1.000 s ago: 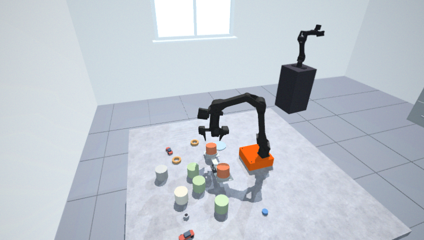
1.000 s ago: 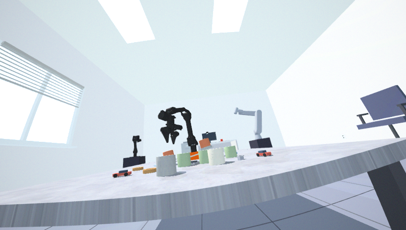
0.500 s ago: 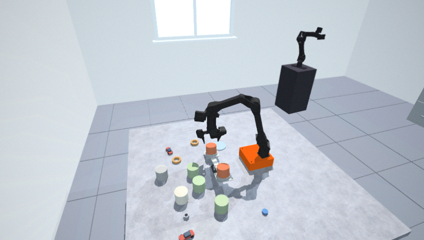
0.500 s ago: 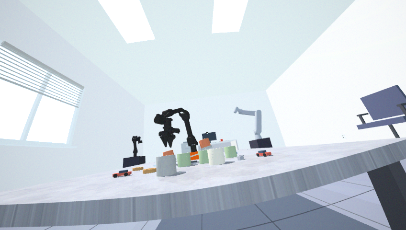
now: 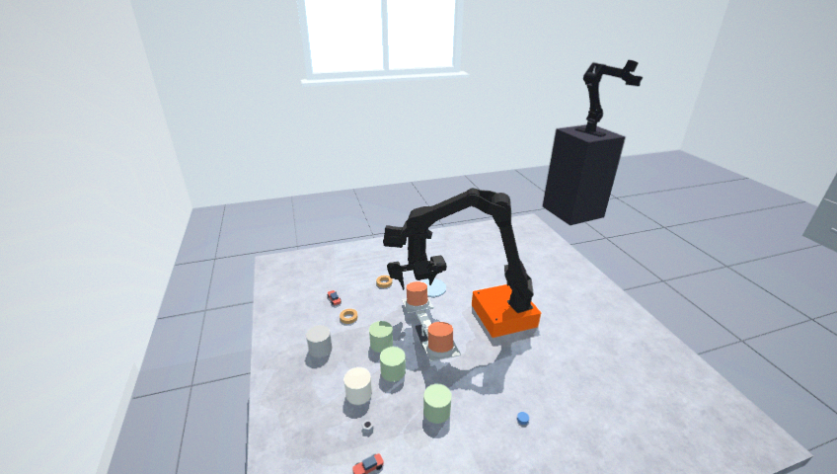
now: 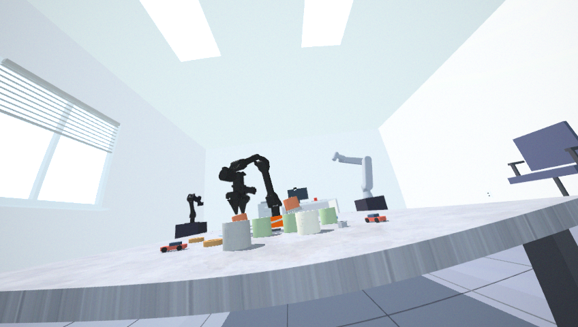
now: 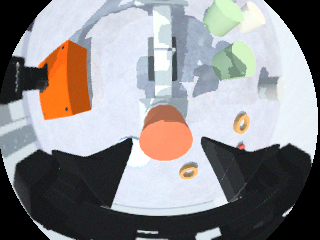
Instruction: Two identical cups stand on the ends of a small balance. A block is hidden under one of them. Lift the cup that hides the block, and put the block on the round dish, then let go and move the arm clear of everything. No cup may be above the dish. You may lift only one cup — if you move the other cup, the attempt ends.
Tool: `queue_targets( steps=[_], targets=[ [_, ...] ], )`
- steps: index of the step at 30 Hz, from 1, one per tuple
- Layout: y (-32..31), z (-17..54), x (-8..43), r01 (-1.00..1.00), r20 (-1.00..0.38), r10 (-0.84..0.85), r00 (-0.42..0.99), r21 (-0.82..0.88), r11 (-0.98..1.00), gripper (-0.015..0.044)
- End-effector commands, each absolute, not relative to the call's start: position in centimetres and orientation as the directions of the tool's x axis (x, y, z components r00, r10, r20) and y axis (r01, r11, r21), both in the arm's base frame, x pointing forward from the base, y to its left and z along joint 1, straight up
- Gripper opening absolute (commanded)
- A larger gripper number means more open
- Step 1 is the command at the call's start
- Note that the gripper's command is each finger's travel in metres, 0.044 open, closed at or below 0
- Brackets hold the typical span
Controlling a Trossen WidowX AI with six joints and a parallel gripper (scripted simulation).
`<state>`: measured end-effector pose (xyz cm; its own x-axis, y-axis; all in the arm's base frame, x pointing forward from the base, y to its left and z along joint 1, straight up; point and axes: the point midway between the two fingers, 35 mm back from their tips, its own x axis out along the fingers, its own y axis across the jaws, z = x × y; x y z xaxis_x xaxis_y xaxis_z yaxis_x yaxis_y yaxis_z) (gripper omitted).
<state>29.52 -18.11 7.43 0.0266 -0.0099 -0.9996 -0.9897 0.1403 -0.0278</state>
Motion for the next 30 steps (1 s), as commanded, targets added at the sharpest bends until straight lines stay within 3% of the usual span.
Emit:
queue_targets(
  steps=[1, 28, 30],
  targets=[
    [-18.2, 6.6, 29.5, -0.990, -1.000, -0.015, 0.023, -0.025, 0.137, 0.0440],
    [-18.2, 2.7, 29.4, -0.990, -1.000, -0.014, 0.023, -0.025, 0.137, 0.0440],
    [-18.2, 2.7, 29.4, -0.990, -1.000, -0.014, 0.023, -0.025, 0.137, 0.0387]
  ],
)
